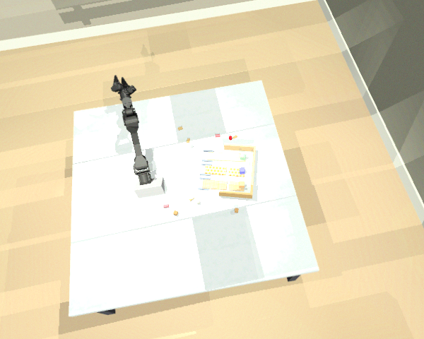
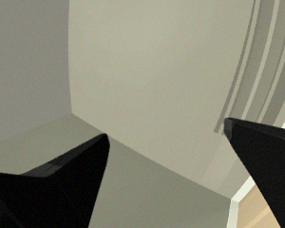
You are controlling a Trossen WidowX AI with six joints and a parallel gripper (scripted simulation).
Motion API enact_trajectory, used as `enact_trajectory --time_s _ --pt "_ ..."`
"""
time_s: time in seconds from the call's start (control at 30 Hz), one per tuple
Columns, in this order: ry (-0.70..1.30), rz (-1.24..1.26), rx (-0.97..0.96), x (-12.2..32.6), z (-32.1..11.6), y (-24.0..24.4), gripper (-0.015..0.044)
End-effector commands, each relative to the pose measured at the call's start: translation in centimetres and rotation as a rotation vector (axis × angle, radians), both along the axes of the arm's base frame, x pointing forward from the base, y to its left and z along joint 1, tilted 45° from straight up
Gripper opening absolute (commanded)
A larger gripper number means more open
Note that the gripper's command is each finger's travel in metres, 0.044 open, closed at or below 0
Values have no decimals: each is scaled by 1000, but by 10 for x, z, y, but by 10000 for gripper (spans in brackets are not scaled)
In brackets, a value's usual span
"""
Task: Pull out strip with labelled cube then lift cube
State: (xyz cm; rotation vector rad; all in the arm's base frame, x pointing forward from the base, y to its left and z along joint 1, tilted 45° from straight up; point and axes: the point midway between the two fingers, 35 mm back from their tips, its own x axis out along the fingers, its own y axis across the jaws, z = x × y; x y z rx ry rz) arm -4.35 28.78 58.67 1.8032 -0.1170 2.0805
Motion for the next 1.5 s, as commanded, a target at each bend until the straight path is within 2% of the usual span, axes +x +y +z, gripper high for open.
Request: enact_trajectory --time_s 0.0,0.17,0.43,0.7,0.9,1.1,1.3,1.47 --pt "-4 -10 -4 1 -1 1 400" --pt "-96 -260 -123 45 -17 29 400" --pt "-230 -649 -406 149 -66 63 400" --pt "-290 -937 -743 268 -132 52 400" --pt "-278 -1088 -1005 349 -188 7 400" --pt "-211 -1183 -1256 411 -245 -63 400" --pt "-89 -1223 -1476 446 -300 -148 400" --pt "57 -1222 -1626 452 -345 -225 400"
